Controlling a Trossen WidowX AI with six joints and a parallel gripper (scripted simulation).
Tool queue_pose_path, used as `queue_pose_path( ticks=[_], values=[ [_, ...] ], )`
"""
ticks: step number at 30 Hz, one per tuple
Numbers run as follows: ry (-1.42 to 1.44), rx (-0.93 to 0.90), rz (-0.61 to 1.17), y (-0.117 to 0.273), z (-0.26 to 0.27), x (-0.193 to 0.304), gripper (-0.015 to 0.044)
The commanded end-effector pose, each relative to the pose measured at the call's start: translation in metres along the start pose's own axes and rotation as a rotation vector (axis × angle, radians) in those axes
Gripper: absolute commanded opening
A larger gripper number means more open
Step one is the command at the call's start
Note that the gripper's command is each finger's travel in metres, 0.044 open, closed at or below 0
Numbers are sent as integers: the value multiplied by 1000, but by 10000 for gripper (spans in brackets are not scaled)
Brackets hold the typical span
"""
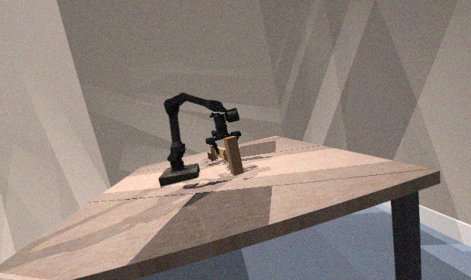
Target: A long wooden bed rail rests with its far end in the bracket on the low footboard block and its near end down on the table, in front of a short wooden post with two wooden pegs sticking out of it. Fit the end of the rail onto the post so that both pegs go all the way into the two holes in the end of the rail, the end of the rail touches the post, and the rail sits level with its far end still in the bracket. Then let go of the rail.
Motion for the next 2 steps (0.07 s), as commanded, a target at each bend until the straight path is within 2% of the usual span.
queue_pose_path(
  ticks=[1, 2],
  values=[
    [-6, -3, 2, 1, 1, 0, 440],
    [-6, -3, 2, 1, 1, 0, 440]
  ],
)
Point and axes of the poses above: the point midway between the two fingers, 35 mm back from their tips, its own y axis back along the fingers, its own z axis across the jaws, x = y × z, the point moved 10 cm from there along y, back along the fingers, and after that the axes turned 5 degrees about y, right-handed, at the moved point
